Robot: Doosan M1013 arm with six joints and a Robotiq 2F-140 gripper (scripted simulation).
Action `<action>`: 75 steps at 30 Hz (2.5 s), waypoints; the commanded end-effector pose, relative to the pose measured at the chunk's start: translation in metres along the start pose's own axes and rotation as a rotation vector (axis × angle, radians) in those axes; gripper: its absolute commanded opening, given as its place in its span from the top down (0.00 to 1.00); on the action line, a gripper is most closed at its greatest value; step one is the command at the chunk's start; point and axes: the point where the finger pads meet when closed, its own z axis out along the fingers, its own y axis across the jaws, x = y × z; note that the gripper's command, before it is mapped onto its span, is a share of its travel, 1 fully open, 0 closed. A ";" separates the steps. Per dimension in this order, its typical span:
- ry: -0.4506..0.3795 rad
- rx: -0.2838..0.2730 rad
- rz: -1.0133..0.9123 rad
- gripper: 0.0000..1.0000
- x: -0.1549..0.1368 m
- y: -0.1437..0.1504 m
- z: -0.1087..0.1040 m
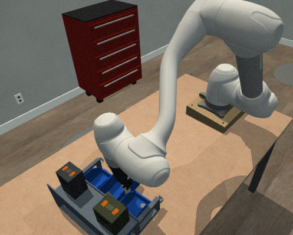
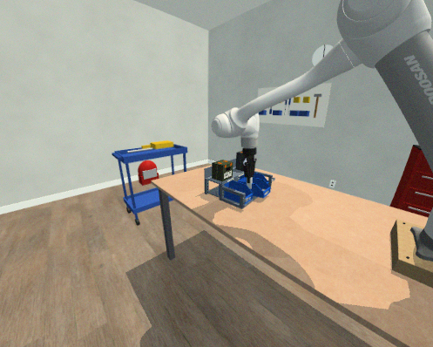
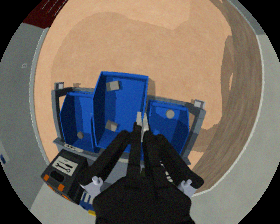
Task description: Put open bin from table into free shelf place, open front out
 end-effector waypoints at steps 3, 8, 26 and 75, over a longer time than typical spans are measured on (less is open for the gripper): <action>0.000 0.000 0.000 1.00 0.000 0.000 0.000; -0.001 0.000 0.000 1.00 0.000 0.000 0.000; -0.026 0.000 0.000 1.00 0.001 0.000 0.002; -0.031 0.000 0.000 0.94 0.001 0.000 0.002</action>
